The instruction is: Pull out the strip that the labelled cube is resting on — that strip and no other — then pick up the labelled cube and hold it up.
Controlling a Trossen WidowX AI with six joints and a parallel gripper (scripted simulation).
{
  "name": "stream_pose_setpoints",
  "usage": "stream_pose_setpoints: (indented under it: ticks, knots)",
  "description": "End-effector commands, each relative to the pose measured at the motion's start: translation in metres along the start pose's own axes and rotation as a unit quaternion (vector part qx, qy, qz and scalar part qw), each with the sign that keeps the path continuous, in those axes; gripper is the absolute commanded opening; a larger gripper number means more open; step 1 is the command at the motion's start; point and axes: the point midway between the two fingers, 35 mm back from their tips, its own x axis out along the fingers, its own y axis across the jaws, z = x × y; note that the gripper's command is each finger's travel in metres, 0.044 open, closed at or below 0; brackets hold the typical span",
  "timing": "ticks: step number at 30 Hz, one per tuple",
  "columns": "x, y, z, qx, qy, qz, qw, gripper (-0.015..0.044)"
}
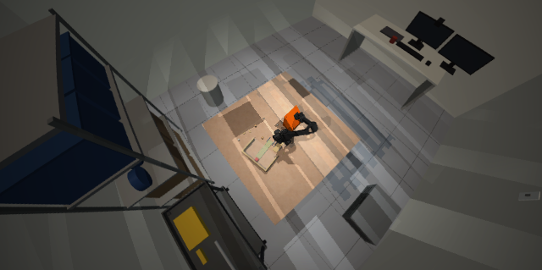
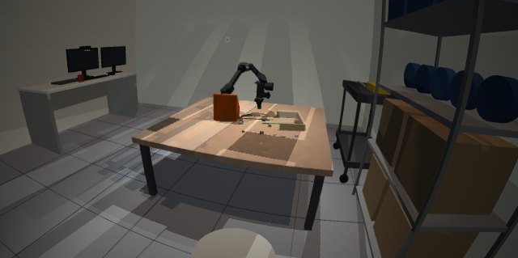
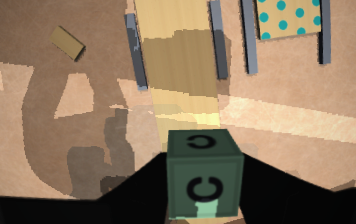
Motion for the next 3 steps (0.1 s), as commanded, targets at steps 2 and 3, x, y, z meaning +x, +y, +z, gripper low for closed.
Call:
stream_pose_setpoints:
  ticks: [2, 3]
  knots:
    - [-0.0007, -0.0001, 0.0003, -0.003, 0.000, -0.002, 1.000, 0.0000]
    - [-0.0007, -0.0001, 0.0003, -0.003, 0.000, -0.002, 1.000, 0.0000]
